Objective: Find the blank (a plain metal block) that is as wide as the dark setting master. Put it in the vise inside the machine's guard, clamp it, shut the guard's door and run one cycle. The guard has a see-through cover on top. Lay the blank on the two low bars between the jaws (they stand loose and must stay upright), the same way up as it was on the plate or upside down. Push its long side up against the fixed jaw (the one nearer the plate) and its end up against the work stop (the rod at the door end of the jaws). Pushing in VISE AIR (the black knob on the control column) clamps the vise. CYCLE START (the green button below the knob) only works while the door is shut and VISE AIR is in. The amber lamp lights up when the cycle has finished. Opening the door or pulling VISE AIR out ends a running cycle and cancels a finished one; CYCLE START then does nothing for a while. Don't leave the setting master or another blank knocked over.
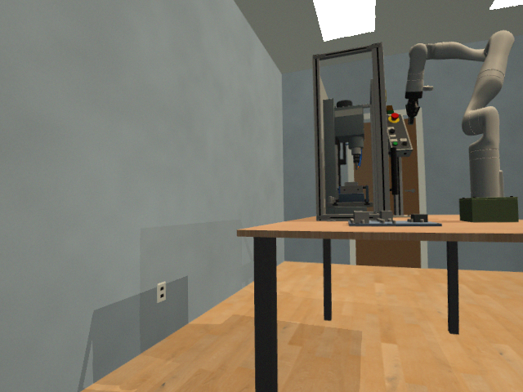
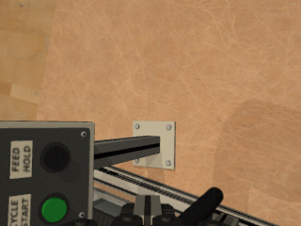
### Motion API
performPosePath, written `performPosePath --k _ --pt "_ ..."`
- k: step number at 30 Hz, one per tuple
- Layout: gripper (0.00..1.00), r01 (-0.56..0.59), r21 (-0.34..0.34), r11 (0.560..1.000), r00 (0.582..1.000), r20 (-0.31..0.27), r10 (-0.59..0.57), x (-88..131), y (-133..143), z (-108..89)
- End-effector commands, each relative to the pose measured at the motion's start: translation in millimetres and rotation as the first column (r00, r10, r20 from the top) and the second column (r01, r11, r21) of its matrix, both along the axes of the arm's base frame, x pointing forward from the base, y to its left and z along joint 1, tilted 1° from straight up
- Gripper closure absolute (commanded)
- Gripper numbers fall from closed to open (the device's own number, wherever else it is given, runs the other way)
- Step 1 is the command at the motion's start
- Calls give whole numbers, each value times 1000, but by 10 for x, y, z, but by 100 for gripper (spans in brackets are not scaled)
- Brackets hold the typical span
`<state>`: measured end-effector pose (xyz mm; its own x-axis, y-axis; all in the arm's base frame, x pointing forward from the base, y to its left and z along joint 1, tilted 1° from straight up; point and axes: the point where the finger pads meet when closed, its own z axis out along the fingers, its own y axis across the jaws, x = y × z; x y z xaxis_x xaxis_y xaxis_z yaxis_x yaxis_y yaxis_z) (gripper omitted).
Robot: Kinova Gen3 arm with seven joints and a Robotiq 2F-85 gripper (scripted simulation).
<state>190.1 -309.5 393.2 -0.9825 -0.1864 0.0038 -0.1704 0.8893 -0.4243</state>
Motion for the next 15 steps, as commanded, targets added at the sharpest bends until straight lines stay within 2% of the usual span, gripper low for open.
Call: performPosePath --k 1,11,15 --pt "90 -10 72 997 1000 -8 10 41 11 37" --pt "90 -10 72 997 1000 -8 10 41 11 37" --pt "90 -1 246 969 999 -39 11 44 15 39"
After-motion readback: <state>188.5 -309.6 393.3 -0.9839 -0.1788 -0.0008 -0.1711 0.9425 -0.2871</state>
